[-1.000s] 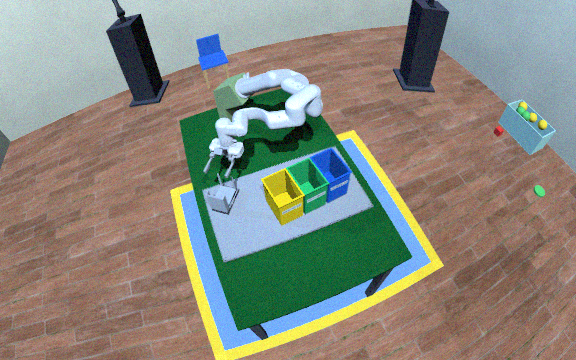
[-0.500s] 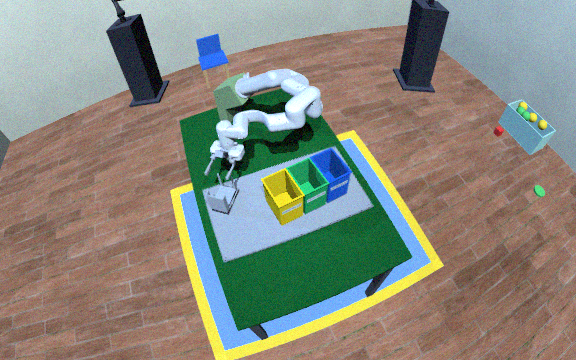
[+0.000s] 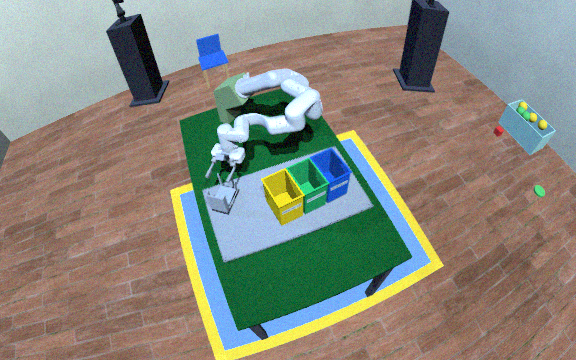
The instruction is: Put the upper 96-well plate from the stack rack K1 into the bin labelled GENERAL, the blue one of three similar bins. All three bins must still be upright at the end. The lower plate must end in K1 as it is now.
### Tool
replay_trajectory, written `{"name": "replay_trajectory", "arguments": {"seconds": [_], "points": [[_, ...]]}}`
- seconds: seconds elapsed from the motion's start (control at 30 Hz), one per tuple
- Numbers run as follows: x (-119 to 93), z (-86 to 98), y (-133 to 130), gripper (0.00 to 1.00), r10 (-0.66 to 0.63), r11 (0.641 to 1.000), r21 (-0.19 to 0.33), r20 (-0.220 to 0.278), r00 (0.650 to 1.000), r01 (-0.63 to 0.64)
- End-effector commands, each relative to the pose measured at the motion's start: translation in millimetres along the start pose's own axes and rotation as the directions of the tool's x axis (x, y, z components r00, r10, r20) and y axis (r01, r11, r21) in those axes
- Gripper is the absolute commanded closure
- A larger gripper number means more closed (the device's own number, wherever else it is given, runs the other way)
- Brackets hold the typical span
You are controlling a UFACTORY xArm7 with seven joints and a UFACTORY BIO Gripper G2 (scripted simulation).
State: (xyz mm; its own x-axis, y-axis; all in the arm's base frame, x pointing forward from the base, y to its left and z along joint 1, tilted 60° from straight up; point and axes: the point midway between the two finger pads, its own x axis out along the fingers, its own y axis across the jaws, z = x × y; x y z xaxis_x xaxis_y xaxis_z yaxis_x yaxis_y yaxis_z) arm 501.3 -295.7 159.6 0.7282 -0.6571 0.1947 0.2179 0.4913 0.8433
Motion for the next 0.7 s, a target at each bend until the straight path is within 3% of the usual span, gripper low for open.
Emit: {"name": "replay_trajectory", "arguments": {"seconds": [0.0, 0.67], "points": [[0.8, -5.5, -0.4, 0.63, -0.001, 1.000, -0.001, 0.003, 1.000, 0.001], [0.9, -33.8, -0.5, 0.63, -0.001, 1.000, -0.001, 0.003, 1.000, 0.001]]}}
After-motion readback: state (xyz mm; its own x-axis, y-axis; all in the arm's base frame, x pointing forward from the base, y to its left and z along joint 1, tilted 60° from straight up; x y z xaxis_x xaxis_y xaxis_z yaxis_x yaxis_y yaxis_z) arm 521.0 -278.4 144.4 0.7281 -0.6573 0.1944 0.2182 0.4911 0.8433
